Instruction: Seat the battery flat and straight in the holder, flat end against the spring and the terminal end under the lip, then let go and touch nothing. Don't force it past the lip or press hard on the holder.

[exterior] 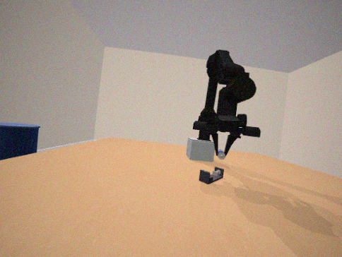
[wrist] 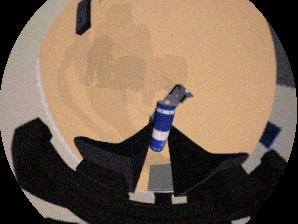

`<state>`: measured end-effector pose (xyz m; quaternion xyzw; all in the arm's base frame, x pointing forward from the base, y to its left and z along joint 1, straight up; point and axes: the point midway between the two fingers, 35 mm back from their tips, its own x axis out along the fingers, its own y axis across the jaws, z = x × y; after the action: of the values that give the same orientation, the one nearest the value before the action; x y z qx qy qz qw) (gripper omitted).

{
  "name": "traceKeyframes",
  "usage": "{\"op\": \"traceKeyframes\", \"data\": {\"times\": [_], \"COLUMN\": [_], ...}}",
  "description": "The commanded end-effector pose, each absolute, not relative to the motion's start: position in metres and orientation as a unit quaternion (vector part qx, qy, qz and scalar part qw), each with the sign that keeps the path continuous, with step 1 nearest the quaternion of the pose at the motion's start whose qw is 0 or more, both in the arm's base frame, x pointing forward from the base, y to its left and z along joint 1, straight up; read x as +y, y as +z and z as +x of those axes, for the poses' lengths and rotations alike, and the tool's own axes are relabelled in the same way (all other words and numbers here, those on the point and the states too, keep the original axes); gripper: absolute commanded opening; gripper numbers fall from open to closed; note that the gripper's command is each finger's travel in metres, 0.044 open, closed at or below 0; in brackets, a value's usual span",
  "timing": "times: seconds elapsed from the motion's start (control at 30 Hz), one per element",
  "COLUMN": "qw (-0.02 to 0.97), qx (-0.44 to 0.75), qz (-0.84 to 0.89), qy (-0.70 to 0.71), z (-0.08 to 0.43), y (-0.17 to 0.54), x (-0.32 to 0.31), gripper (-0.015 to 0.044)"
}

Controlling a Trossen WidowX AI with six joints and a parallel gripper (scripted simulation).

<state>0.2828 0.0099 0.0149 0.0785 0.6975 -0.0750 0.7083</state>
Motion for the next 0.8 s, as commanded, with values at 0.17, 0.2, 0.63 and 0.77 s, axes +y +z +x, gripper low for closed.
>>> {"op": "traceKeyframes", "data": {"times": [0.17, 0.2, 0.63, 0.77], "qw": [0.671, 0.668, 0.698, 0.718], "qx": [0.660, 0.657, 0.623, 0.602], "qz": [0.241, 0.250, 0.239, 0.231], "qy": [-0.235, -0.245, -0.259, -0.264], "z": [0.286, 0.286, 0.290, 0.291], "y": [0.021, 0.021, 0.003, -0.007], "x": [-0.009, -0.010, -0.012, -0.013], "gripper": [0.0068, 0.0068, 0.0068, 0.0068]}}
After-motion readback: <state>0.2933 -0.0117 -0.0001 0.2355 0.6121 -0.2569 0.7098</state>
